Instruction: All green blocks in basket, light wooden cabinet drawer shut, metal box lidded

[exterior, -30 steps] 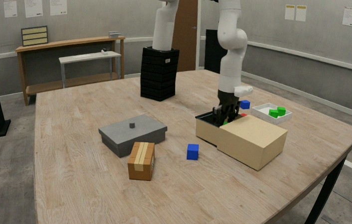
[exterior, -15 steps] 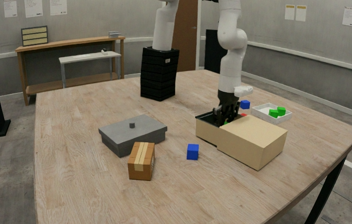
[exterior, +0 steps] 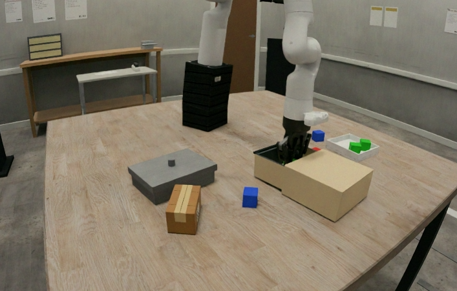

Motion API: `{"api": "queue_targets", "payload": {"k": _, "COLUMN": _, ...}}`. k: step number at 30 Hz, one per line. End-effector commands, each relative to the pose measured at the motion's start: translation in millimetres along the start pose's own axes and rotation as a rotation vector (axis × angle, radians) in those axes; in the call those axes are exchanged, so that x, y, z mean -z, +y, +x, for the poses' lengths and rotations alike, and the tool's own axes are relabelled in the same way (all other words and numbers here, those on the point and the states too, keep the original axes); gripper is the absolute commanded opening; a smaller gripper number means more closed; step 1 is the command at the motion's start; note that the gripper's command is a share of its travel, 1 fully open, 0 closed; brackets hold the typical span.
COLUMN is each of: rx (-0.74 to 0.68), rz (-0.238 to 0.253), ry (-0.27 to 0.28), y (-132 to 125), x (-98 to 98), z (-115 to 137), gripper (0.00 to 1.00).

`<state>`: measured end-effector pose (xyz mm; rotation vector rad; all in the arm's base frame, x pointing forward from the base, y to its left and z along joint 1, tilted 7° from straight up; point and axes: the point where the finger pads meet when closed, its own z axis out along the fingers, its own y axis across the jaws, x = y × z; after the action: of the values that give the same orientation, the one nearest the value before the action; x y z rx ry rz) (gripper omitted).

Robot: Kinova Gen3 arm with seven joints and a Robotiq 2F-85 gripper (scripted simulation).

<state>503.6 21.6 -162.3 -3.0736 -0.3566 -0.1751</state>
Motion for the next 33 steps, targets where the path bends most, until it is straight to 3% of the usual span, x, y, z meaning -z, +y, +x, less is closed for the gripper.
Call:
{"api": "queue_targets", "payload": {"k": 1, "rx": 0.0, "rz": 0.0, "ry": 0.002, "y": 0.2, "x": 0.7, "z": 0.9, "gripper": 0.1}}
{"api": "queue_targets", "payload": {"k": 23, "rx": 0.0, "rz": 0.0, "ry": 0.002, "y": 0.2, "x": 2.1, "z": 0.9, "gripper": 0.1}}
{"api": "queue_targets", "payload": {"k": 33, "rx": 0.0, "rz": 0.0, "ry": 0.002, "y": 0.2, "x": 19.4, "z": 0.8, "gripper": 0.1}}
